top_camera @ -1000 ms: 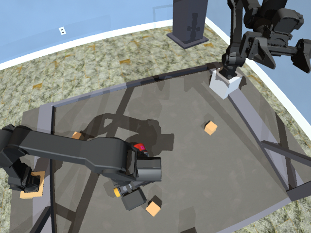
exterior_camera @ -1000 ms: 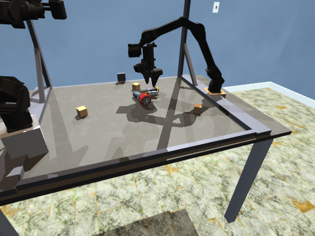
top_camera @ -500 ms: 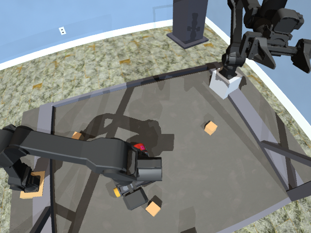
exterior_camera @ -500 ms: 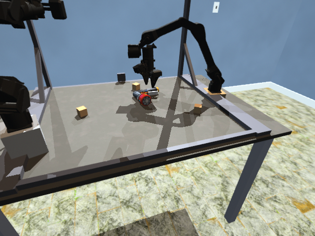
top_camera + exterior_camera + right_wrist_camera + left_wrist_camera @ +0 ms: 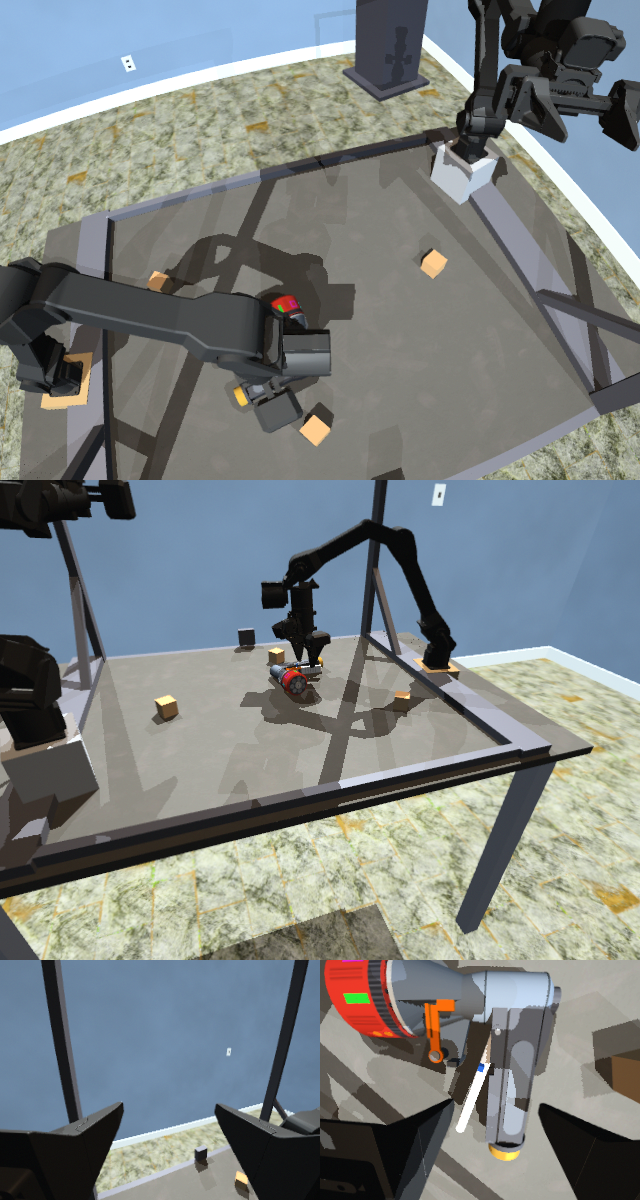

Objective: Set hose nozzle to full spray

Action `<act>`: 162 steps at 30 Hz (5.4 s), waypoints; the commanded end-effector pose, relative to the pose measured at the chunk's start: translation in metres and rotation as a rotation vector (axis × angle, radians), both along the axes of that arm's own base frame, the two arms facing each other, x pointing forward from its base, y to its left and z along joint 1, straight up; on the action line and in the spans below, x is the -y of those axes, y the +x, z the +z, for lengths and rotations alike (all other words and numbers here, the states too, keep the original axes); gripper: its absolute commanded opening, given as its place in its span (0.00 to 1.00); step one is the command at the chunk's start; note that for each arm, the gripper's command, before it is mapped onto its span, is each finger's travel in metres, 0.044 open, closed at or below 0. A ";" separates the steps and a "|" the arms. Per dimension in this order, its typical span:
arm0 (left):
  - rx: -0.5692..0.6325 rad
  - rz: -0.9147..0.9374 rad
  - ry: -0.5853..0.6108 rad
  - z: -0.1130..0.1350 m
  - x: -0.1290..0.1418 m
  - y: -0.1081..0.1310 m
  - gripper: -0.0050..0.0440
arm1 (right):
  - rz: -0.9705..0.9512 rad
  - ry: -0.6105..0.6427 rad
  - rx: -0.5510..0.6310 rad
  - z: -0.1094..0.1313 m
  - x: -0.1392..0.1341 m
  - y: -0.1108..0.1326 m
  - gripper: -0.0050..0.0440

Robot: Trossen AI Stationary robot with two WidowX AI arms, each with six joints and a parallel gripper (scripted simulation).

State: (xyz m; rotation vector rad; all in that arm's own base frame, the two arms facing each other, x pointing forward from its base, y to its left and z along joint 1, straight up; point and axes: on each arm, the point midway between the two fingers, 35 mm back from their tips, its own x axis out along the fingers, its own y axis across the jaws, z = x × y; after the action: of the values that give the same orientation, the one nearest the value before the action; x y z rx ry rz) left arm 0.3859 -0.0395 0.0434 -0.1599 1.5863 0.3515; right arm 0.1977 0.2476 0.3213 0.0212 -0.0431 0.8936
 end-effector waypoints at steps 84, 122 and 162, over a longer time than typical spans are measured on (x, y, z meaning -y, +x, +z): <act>0.027 0.630 -0.010 -0.007 -0.014 0.005 0.44 | -0.002 0.013 0.007 0.006 0.001 0.000 0.94; 0.023 1.189 -0.017 -0.007 -0.016 0.003 0.44 | -0.002 0.013 0.007 0.006 0.001 0.000 0.94; 0.023 1.752 -0.032 -0.006 -0.017 0.001 0.44 | -0.002 0.013 0.007 0.006 0.001 0.000 0.94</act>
State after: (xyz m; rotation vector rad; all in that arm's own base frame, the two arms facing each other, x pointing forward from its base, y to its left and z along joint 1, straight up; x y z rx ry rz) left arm 0.3840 -0.0225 0.0259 -1.5030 1.0866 1.6077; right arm 0.1977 0.2476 0.3213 0.0212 -0.0431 0.8936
